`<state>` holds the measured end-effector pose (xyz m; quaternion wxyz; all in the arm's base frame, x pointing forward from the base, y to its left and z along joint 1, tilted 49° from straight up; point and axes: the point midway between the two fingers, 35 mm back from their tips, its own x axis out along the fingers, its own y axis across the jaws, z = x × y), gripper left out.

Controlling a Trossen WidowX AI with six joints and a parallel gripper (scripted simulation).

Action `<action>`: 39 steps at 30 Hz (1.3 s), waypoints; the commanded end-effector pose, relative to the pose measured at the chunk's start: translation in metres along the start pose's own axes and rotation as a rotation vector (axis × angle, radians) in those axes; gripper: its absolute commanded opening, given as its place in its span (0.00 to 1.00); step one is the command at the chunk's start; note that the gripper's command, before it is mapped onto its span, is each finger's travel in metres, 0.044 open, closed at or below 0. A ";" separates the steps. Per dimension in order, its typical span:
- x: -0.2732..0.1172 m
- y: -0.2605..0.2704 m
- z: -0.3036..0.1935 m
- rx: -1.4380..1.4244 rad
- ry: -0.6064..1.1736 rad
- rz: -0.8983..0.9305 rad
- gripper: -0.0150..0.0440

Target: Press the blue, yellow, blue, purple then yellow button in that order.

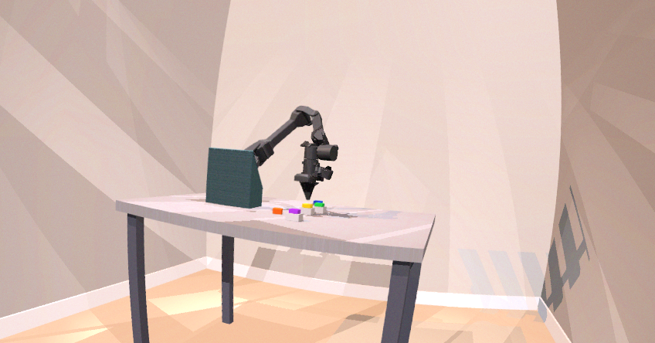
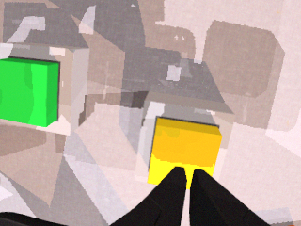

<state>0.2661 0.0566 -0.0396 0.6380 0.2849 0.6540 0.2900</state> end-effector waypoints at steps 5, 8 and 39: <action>0.013 0.000 -0.001 0.005 0.000 0.005 0.29; 0.018 0.001 -0.001 0.005 0.000 0.006 0.29; -0.013 0.010 0.002 0.005 0.000 0.003 0.38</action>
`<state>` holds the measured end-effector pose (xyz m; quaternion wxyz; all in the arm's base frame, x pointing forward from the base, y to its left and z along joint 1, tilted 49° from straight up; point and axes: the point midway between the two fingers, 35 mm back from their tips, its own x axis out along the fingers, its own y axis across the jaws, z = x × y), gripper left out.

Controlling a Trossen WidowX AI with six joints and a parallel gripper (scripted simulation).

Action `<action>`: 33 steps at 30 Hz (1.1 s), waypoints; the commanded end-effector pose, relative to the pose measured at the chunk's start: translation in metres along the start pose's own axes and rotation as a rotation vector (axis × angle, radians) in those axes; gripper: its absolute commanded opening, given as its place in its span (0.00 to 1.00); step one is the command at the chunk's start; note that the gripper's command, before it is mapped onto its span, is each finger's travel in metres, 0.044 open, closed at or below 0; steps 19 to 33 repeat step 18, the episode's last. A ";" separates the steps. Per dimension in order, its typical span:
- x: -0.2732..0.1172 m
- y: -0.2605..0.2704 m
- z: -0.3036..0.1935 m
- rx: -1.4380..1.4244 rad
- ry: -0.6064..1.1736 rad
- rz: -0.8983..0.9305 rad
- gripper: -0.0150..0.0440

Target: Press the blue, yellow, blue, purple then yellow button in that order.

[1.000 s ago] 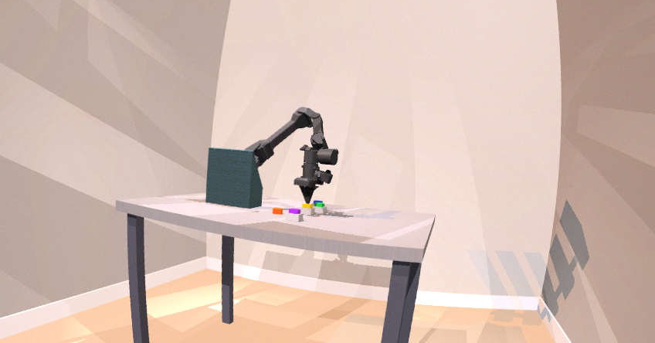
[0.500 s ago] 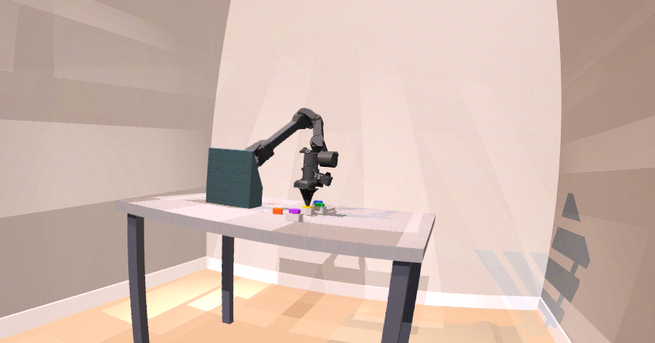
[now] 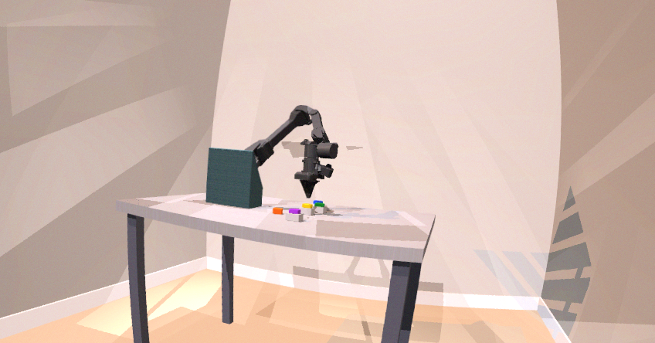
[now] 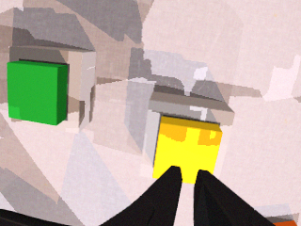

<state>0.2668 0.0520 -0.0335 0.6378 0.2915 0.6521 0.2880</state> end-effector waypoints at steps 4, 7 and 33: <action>-0.025 0.068 0.008 -0.005 0.006 -0.011 0.56; -0.041 0.117 0.002 -0.005 0.005 -0.010 0.69; -0.064 0.188 -0.026 -0.005 0.008 0.003 0.93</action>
